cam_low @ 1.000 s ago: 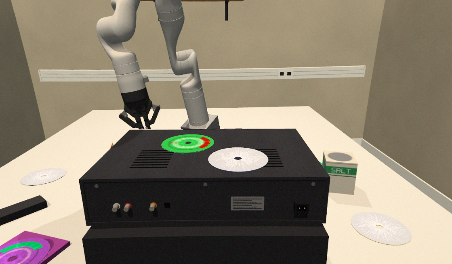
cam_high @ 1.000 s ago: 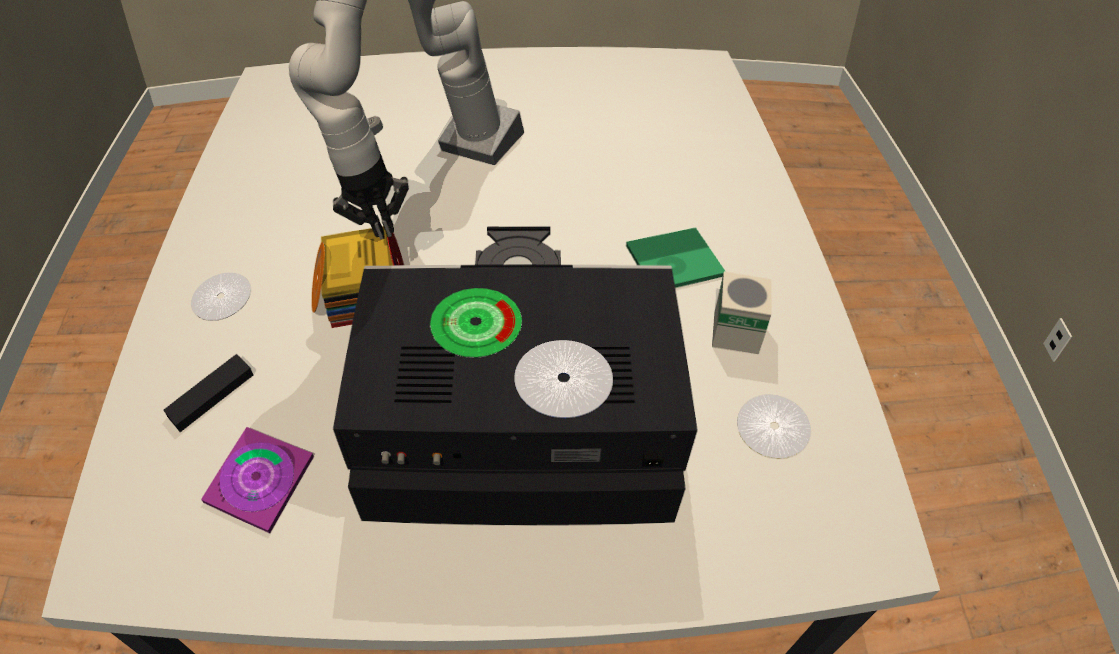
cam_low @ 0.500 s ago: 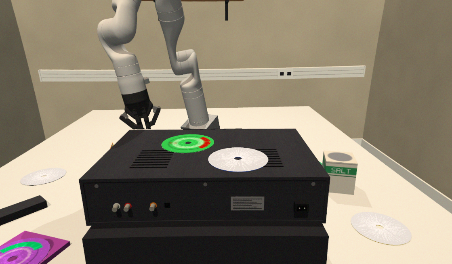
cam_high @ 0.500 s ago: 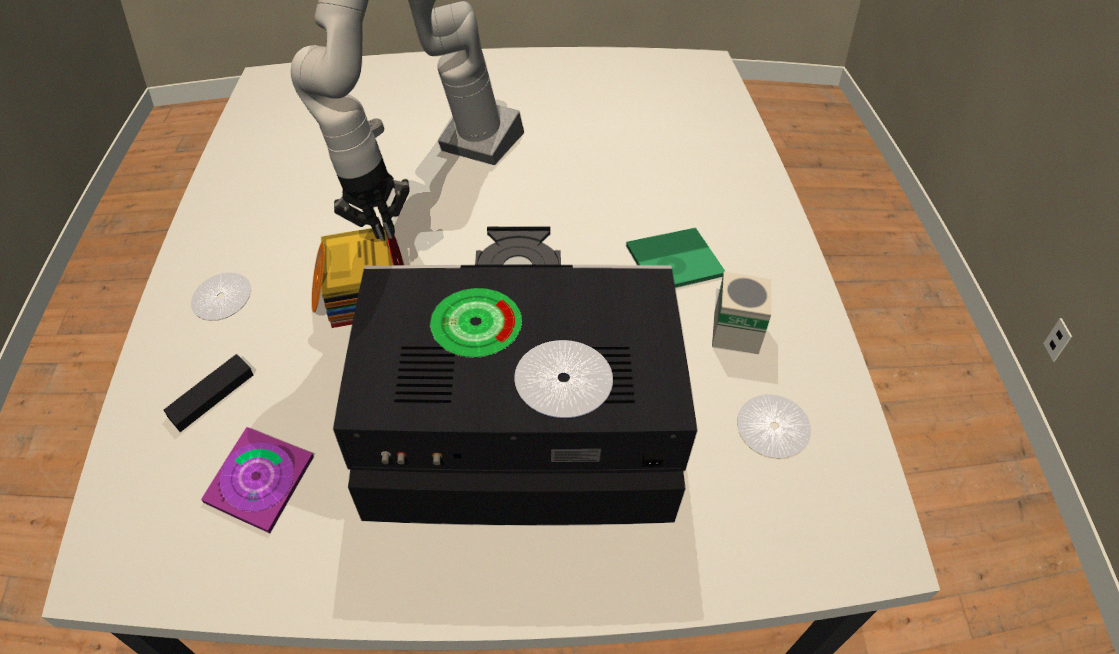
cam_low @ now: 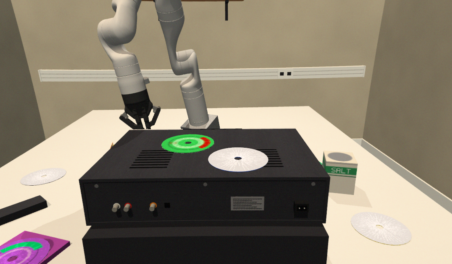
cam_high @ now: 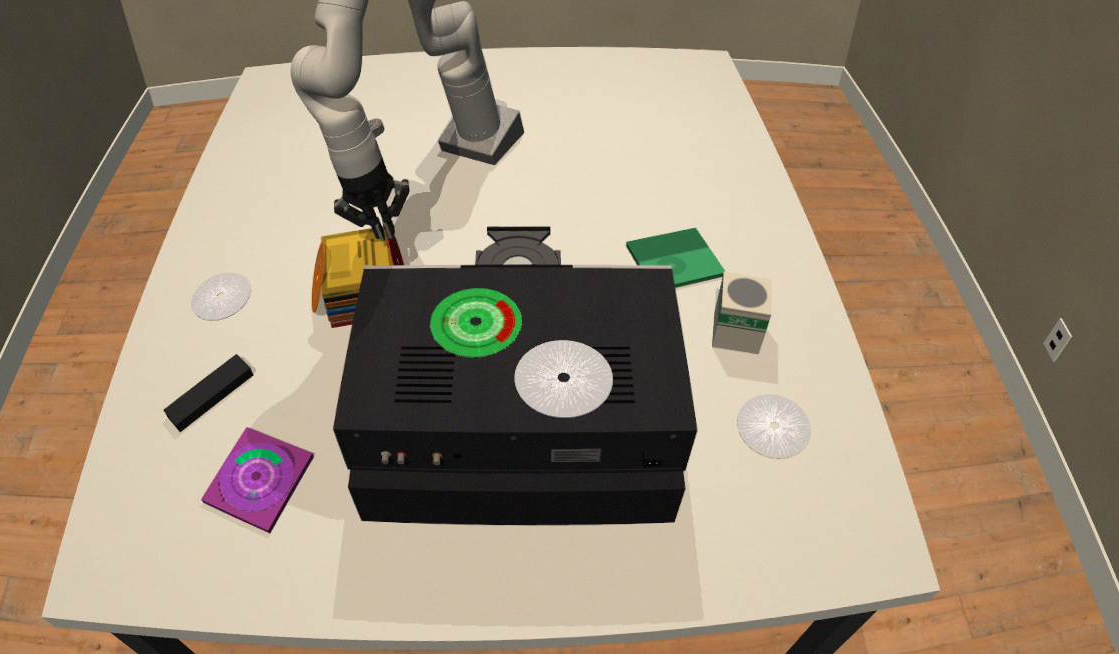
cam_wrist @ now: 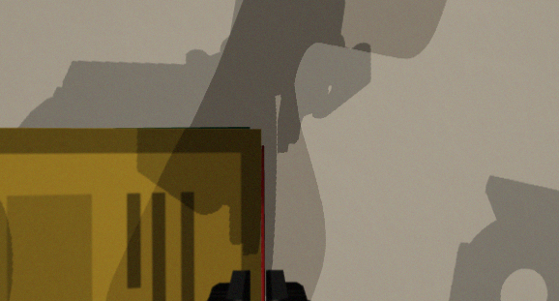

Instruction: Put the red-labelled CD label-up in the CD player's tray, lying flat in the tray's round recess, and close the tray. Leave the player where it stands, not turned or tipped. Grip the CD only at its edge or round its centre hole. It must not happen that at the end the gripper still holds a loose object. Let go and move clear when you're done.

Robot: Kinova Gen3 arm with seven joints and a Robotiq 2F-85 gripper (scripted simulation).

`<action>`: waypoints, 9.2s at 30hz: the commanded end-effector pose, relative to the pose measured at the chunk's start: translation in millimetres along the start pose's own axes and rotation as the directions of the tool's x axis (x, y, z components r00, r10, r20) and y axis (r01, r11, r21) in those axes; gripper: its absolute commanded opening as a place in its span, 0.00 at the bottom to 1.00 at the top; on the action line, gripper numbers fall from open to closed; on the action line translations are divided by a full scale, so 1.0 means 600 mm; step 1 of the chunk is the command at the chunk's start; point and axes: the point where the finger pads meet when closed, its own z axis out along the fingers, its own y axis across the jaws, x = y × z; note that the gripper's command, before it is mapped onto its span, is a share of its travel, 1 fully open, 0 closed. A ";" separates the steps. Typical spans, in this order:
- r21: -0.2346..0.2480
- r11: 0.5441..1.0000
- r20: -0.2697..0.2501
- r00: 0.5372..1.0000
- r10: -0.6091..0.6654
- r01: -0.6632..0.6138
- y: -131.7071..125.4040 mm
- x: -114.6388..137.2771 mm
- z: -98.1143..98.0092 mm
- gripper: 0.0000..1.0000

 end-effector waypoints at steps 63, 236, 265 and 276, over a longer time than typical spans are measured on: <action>-0.001 1.000 0.005 1.000 -0.002 0.002 0.007 -0.004 0.003 0.16; -0.001 1.000 0.005 1.000 -0.002 0.002 0.005 -0.004 0.002 0.11; -0.007 1.000 -0.001 1.000 -0.003 0.003 0.010 -0.002 -0.010 0.11; -0.008 1.000 -0.001 1.000 -0.003 0.003 0.013 -0.002 -0.027 0.11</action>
